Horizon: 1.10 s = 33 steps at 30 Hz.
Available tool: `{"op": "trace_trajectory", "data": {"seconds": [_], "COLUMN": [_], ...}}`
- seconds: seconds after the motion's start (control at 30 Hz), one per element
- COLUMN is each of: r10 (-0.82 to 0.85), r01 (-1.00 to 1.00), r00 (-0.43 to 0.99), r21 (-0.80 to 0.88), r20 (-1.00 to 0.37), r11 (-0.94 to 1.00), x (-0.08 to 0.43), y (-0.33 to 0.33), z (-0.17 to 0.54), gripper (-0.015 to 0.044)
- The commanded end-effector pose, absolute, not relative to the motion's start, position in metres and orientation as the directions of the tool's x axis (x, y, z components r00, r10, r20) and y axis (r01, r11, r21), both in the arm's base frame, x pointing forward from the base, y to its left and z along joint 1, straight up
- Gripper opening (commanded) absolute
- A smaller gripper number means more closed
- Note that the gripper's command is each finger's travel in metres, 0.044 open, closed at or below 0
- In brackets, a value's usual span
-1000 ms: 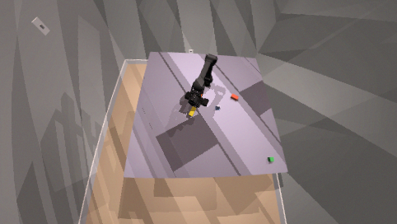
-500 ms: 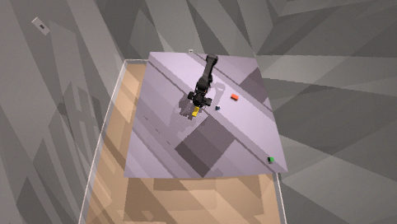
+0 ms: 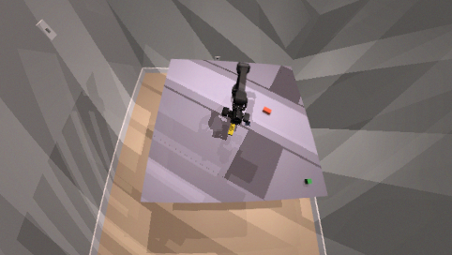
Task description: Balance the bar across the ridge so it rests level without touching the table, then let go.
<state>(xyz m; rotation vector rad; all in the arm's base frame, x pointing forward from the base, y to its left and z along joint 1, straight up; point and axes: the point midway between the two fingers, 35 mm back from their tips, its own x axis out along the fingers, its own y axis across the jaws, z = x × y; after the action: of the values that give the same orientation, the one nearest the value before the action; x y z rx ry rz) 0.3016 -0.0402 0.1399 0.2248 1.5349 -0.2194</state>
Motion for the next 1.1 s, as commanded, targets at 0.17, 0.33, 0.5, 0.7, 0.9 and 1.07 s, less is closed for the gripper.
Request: {"op": "trace_trajectory", "data": {"seconds": [0.17,0.33,0.5,0.7,0.9,1.07], "r10": [0.000,0.001,0.003,0.005,0.007,0.007], "r01": [0.233,0.206,0.180,0.149,0.120,0.116], "r00": [0.028,0.028,0.028,0.027,0.027,0.027], "r21": [0.006,0.007,0.008,0.009,0.010,0.011], "r20": [-1.000,-1.000,-1.000,-1.000,-1.000,-1.000], "r11": [0.972,0.978,0.984,0.989,0.993,0.993], "x": [0.307,0.308,0.307,0.305,0.302,0.302], "y": [-0.005,0.015,0.034,0.057,0.080,0.083], "z": [0.142,0.142,0.142,0.143,0.143,0.141], "gripper": [0.0000,0.0000,0.0000,0.0000,0.0000,0.0000]}}
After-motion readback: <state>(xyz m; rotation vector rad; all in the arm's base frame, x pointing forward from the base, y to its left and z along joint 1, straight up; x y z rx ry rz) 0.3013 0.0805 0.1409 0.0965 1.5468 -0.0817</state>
